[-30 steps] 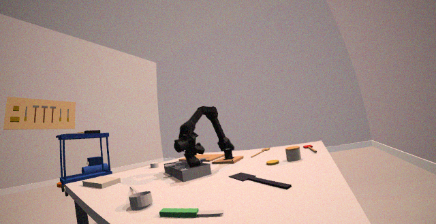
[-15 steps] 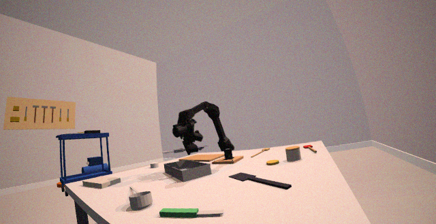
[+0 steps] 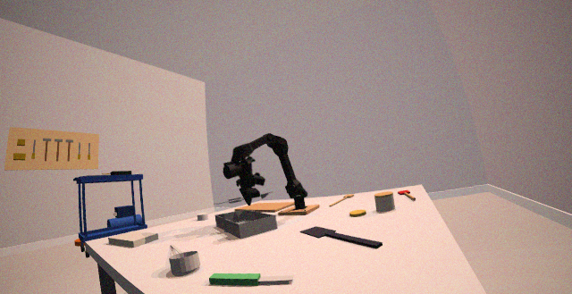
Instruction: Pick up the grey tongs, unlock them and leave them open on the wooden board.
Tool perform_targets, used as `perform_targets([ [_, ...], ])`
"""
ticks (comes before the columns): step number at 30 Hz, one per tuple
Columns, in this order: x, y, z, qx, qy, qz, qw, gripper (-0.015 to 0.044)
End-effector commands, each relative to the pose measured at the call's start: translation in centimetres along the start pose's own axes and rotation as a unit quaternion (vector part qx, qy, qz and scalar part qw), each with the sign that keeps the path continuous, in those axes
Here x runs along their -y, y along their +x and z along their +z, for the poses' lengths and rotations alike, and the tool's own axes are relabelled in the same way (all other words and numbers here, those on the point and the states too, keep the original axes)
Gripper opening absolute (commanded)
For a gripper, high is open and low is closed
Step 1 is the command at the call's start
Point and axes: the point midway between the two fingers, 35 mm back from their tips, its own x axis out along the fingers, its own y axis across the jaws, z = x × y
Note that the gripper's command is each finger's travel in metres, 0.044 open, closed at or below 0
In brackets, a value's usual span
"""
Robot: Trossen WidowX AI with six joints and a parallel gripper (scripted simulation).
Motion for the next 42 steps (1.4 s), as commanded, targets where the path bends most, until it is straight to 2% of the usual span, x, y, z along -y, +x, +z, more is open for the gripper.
perform_targets([
  [1, 0.0, -0.1, -0.1, -0.002, 0.001, -0.056, 0.998, -0.015],
  [8, 0.3, -0.5, -0.7, -0.017, -0.006, -0.159, 0.987, -0.015],
  [18, 0.1, -0.4, -0.7, -0.012, 0.015, -0.157, 0.987, -0.015],
  [30, -2.1, -0.3, -1.5, 0.024, 0.244, -0.156, 0.957, -0.015],
  [42, -4.5, -0.1, -2.1, 0.06, 0.47, -0.146, 0.869, -0.015],
])
